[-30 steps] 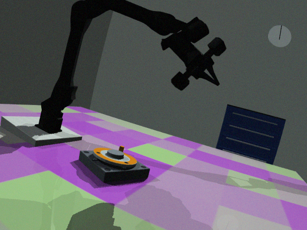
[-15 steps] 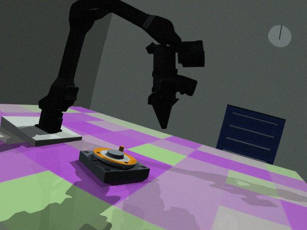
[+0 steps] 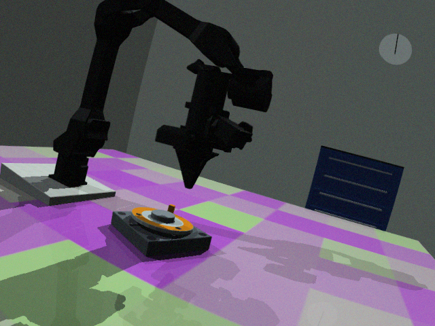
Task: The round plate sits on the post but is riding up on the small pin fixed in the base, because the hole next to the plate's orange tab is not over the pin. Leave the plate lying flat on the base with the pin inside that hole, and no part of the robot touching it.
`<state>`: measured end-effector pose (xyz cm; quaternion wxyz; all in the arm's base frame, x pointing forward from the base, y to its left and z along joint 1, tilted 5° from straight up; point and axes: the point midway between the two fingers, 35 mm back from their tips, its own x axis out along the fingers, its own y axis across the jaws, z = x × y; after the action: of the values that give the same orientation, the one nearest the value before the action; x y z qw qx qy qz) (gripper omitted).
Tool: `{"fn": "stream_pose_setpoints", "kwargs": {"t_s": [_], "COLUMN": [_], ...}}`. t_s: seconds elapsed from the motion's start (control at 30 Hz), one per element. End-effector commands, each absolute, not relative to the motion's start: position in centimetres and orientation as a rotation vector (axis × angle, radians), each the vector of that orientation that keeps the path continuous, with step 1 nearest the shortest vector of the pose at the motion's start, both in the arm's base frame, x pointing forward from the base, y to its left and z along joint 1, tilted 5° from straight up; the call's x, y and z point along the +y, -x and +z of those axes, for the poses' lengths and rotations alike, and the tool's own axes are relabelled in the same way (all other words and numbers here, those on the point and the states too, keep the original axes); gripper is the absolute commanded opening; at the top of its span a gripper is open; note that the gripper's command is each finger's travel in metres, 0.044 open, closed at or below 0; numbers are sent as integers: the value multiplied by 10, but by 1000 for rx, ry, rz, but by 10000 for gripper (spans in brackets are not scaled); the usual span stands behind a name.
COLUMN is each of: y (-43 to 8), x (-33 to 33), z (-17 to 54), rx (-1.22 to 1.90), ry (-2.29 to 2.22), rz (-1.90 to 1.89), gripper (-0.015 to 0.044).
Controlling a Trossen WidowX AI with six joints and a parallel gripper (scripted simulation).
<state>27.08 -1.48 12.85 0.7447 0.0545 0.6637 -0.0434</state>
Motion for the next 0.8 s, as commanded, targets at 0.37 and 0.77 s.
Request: {"fn": "stream_pose_setpoints", "kwargs": {"t_s": [0.37, 0.77], "y": [-271, -256], "x": [-13, -11], "z": [83, 81], "rx": [1459, 1461], "ry": [-131, -131], "rz": [-99, -98], "gripper": [0, 0]}}
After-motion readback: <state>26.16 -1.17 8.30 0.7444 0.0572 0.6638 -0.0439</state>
